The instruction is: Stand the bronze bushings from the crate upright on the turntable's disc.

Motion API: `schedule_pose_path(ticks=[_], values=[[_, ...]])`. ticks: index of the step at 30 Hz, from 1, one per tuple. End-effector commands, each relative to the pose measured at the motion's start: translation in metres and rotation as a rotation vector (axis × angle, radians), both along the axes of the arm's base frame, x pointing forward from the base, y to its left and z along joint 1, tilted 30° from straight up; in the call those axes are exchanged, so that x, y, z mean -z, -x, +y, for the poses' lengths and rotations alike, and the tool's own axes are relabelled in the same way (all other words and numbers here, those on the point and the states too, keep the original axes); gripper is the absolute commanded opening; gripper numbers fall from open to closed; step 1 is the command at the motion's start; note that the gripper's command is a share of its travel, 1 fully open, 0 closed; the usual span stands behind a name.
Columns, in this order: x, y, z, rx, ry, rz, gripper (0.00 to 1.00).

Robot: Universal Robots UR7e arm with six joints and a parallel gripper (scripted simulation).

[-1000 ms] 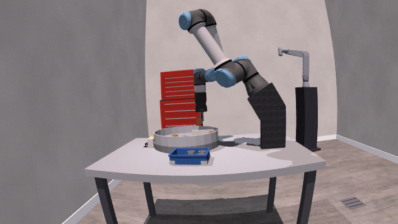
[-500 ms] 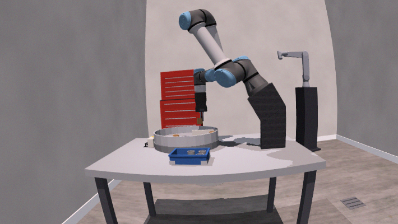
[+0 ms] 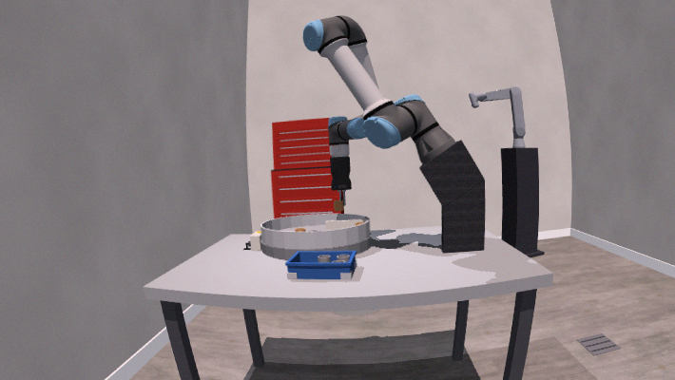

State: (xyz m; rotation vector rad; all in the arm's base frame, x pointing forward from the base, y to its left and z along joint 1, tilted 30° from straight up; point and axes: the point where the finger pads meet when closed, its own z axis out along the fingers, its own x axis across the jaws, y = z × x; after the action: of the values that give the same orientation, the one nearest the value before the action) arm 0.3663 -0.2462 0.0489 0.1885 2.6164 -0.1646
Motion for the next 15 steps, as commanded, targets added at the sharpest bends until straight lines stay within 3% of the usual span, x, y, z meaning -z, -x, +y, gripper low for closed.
schedule_pose_path(ticks=[1, 15], values=[[0.007, -0.006, -0.003, -0.001, 0.002, -0.001, 0.00], [0.020, -0.014, -0.006, -0.001, 0.002, -0.001, 0.00]])
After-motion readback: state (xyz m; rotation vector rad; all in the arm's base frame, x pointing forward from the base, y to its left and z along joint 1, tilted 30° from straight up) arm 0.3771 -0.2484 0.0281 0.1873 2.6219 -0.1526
